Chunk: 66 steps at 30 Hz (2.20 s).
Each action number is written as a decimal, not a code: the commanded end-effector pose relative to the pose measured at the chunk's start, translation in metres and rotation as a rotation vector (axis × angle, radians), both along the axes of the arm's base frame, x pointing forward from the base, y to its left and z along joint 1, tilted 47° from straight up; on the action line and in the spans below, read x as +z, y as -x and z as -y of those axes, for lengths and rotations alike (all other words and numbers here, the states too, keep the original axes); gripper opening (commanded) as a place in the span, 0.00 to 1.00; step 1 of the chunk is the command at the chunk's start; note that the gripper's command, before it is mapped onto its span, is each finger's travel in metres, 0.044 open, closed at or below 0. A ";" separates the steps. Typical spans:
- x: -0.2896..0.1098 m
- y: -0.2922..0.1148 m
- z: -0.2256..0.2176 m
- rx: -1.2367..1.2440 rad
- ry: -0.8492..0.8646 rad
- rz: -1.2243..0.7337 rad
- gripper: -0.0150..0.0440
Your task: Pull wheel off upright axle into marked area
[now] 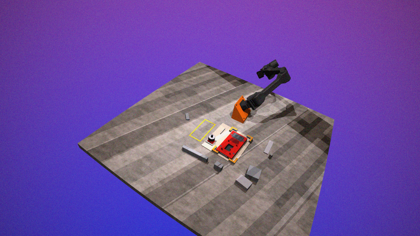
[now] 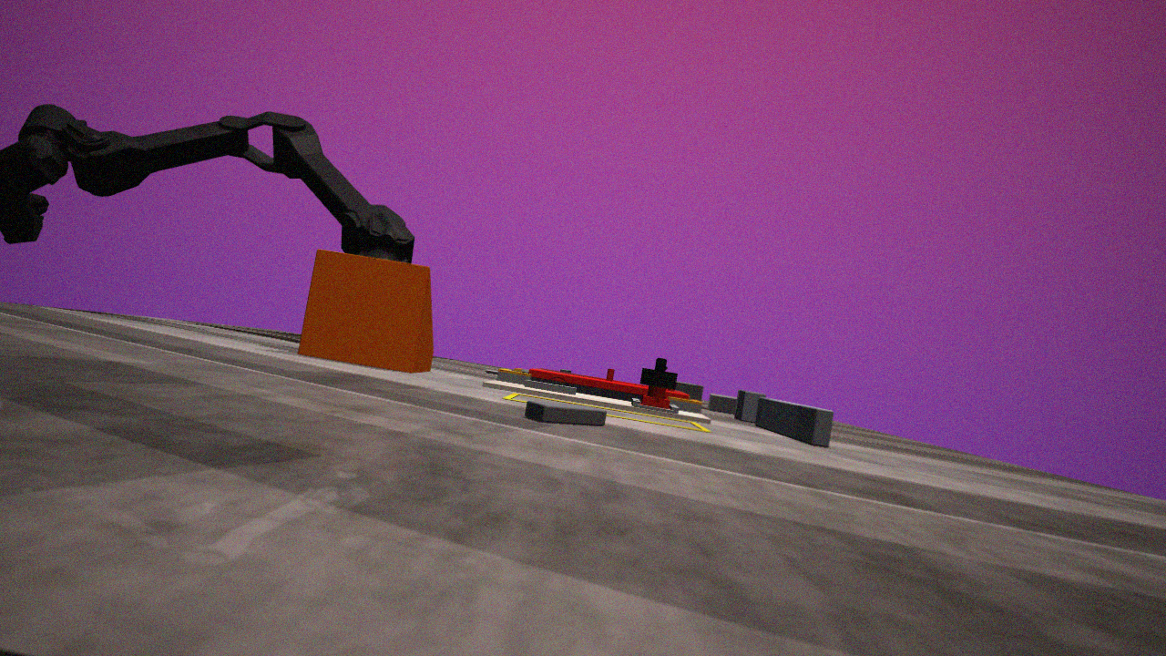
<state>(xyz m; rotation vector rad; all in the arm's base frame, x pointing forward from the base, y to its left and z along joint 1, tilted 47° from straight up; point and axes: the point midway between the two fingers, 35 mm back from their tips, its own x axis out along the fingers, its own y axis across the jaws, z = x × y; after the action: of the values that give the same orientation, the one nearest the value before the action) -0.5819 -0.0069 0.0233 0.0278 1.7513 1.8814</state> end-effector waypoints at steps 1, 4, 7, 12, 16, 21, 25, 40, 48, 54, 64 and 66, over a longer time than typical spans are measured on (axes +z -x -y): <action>0.000 0.000 0.001 0.003 0.000 0.001 0.89; -0.003 -0.001 0.017 0.043 -0.007 0.020 0.76; -0.009 -0.005 0.051 0.129 -0.023 0.059 0.76; -0.021 -0.019 0.110 0.287 -0.077 0.140 0.76; -0.033 -0.038 0.156 0.425 -0.162 0.223 0.76; -0.043 -0.058 0.196 0.551 -0.238 0.283 0.76; -0.046 -0.079 0.237 0.672 -0.303 0.313 0.76; -0.069 -0.188 0.367 1.194 -0.562 0.440 0.76; -0.087 -0.262 0.404 1.388 -0.660 0.525 0.76; -0.094 -0.324 0.435 1.608 -0.791 0.549 0.76; -0.103 -0.448 0.466 2.021 -1.042 0.560 0.76; -0.104 -0.475 0.468 2.111 -1.092 0.557 0.76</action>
<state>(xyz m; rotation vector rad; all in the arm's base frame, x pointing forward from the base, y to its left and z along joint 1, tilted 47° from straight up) -0.1490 -0.4666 -0.0825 -2.1494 -0.2652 3.0289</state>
